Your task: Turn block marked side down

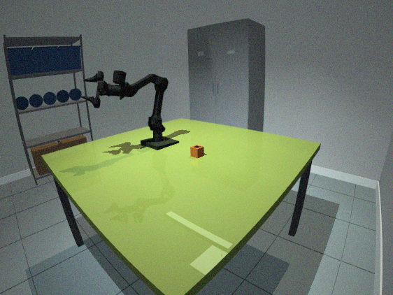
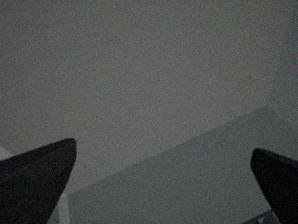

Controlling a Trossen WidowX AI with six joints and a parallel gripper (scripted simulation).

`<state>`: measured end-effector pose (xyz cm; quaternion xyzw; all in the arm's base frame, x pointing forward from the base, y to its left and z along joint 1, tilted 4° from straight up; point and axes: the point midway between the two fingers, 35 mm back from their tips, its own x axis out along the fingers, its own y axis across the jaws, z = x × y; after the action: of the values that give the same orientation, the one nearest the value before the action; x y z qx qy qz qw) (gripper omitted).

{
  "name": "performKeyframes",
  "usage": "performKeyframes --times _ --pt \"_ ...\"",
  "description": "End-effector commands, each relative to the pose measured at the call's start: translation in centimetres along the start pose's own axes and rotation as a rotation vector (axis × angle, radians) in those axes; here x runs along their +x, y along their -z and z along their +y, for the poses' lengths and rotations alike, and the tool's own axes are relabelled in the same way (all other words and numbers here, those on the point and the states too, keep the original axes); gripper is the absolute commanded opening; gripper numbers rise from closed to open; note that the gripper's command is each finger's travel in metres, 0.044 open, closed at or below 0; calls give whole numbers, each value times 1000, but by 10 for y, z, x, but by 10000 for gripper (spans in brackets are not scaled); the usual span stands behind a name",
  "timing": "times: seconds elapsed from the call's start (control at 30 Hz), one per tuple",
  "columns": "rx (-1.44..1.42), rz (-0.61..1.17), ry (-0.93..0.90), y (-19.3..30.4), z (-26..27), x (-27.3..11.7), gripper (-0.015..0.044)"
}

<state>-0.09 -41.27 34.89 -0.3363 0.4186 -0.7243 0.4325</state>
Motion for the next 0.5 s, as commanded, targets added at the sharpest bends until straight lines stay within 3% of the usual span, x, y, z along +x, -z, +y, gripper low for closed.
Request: performKeyframes --times 0.0,0.23,0.47 --pt "22 -109 -140 -42 32 -15 440" --pt "42 -304 -469 -119 101 -77 440" --pt "36 -424 -835 -170 162 -170 440"
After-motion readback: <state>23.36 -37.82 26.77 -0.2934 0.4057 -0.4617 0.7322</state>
